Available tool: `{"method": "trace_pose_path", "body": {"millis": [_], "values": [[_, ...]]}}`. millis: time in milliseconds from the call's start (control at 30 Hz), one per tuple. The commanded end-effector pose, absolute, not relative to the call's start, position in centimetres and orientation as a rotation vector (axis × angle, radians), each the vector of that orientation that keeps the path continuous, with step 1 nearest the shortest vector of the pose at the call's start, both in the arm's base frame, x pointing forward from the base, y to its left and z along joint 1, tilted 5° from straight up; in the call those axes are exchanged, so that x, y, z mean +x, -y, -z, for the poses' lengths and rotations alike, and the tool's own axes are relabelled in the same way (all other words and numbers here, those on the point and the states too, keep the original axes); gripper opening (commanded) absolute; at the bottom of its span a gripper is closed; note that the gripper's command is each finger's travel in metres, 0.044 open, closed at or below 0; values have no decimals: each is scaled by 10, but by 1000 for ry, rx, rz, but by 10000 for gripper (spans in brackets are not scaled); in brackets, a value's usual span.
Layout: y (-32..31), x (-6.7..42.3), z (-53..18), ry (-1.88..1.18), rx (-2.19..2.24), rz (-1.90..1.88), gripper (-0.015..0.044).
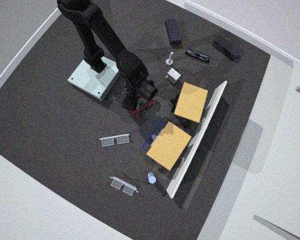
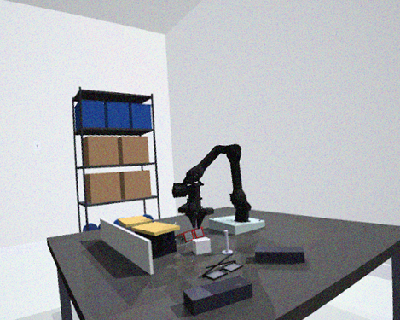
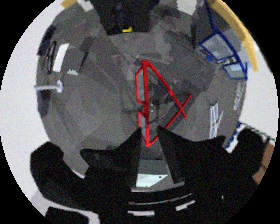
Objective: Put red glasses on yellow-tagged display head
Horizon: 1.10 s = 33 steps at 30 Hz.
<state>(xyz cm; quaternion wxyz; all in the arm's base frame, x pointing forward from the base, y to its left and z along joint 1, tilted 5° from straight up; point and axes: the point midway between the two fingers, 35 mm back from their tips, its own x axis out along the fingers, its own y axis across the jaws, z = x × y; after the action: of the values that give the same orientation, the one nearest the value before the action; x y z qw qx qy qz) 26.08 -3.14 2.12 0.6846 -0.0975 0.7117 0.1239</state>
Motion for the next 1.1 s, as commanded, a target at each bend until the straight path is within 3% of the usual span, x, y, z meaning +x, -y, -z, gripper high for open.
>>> {"method": "trace_pose_path", "body": {"millis": [0, 833, 1067], "values": [[30, 257, -12, -1604, -216, -277, 120], [31, 256, 4, -1604, -216, -277, 120], [28, 255, 3, -1605, -214, -277, 73]]}}
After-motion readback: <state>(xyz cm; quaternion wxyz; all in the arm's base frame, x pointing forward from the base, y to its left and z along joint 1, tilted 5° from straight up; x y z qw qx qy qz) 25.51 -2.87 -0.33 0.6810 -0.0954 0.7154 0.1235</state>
